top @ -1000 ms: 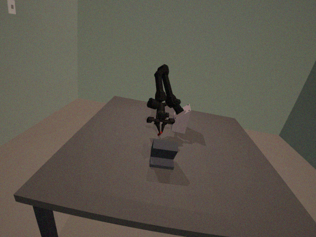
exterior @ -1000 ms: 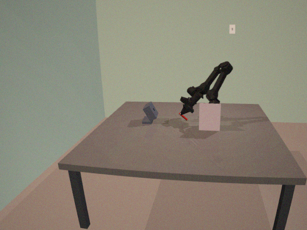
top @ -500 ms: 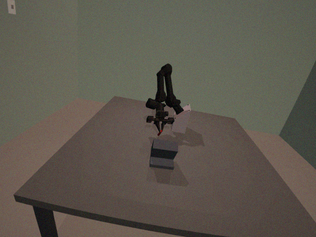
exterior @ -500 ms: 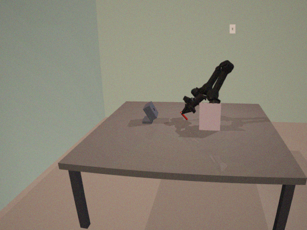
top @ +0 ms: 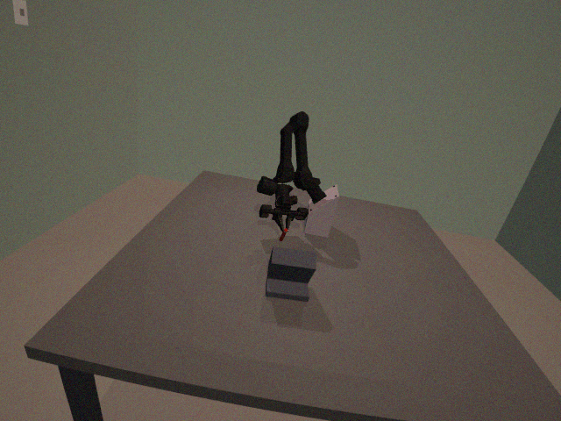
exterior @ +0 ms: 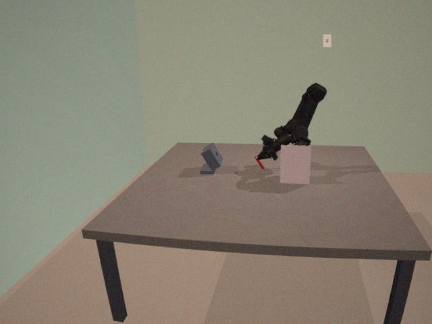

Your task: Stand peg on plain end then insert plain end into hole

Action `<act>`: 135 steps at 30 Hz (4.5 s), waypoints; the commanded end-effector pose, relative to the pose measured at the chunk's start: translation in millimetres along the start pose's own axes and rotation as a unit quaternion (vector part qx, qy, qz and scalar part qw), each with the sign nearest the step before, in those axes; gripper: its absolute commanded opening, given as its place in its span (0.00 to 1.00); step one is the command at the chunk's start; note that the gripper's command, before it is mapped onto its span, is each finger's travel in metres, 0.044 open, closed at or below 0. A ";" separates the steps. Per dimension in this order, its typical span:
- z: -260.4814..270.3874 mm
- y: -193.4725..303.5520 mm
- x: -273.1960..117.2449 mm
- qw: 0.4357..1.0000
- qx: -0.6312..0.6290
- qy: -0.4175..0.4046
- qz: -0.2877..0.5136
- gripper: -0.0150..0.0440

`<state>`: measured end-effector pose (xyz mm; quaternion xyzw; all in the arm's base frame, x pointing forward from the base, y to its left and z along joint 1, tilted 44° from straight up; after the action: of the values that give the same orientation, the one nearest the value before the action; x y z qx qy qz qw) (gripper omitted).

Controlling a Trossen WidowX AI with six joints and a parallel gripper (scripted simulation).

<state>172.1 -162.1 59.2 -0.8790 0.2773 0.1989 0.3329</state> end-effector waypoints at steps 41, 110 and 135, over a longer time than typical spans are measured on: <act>4.8 22.5 -22.2 0.981 -0.001 0.006 -0.192 0.34; 7.9 32.4 -25.0 0.979 0.002 0.008 -0.202 0.34; 9.1 32.6 -26.7 0.976 -0.001 0.013 -0.219 0.44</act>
<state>129.9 -166.7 51.6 -0.9214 0.0819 0.1096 0.3638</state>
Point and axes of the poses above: the point midway between the two fingers, 35 mm back from their tips, its own x axis out along the fingers, its own z axis across the jaws, y = z × x, the point moved 1 cm from there along -x, back along the fingers, and after that the axes turned 3 degrees about -x, right-handed, at the moved point
